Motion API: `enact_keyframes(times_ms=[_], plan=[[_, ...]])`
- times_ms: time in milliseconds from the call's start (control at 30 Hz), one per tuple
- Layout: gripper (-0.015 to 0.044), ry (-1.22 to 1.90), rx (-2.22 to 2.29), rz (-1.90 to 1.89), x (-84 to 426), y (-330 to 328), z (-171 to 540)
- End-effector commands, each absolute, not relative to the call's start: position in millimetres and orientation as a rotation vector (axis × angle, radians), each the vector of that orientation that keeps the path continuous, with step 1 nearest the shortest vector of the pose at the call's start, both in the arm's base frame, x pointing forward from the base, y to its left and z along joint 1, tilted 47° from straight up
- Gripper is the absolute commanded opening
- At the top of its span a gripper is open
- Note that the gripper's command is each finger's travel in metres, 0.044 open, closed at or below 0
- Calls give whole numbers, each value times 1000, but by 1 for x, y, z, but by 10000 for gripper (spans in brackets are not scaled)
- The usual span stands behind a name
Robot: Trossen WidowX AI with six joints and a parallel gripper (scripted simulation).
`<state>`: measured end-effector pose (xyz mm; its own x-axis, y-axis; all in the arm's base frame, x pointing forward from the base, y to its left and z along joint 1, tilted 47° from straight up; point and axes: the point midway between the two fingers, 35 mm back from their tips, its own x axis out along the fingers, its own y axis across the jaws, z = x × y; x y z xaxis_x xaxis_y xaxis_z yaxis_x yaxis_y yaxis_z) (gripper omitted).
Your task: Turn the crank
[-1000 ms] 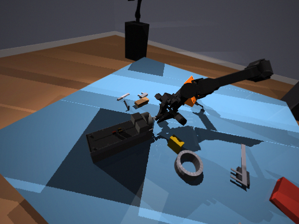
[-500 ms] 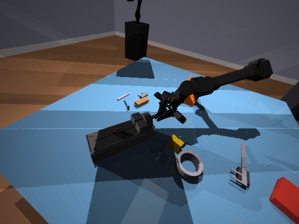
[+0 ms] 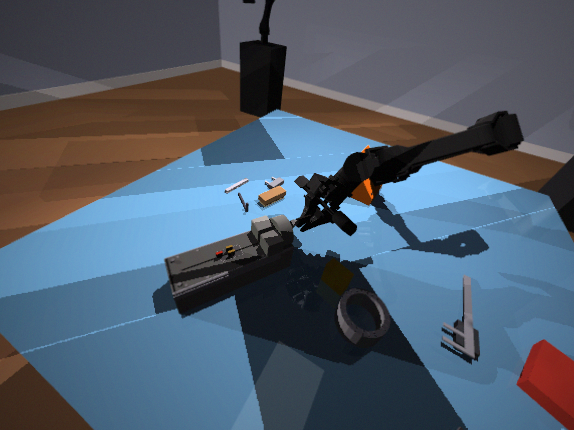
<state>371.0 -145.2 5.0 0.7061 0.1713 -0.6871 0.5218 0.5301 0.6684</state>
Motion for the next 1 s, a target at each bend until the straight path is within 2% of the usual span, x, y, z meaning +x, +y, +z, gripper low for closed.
enact_keyframes(times_ms=[0,967], plan=[[0,788,1021,-263,365,-152,2],[0,788,1021,-263,362,-155,-3]])
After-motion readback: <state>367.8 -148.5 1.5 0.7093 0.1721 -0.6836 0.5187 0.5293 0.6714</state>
